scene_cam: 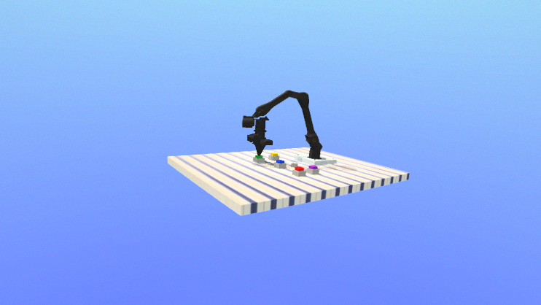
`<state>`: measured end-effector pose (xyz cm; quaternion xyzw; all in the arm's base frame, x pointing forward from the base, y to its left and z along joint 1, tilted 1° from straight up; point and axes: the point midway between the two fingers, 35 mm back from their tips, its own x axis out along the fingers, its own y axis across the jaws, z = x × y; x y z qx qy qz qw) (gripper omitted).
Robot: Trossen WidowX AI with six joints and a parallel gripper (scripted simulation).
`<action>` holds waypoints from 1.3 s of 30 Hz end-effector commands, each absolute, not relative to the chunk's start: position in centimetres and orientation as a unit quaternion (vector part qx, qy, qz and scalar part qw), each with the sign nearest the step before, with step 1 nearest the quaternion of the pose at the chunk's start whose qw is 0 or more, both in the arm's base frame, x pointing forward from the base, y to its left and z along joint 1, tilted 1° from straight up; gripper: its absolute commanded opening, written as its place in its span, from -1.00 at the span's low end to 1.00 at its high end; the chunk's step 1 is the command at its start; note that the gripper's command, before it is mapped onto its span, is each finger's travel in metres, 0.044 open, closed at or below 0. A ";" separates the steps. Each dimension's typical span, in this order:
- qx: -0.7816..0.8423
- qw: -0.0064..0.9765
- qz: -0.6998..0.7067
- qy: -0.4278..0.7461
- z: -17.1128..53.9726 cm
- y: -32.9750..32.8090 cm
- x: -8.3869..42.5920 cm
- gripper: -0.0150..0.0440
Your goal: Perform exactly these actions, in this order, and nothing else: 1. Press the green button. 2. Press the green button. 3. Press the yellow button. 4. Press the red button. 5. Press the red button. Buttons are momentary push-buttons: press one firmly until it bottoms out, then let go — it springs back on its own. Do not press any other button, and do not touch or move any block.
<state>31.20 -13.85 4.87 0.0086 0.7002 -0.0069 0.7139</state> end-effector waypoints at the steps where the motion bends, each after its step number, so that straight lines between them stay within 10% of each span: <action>1: 0.007 0.712 -0.007 0.702 4.3 -13.9 31.1 -0.42; 39: 0.007 0.712 -0.007 0.702 6.6 -13.9 31.1 -0.42</action>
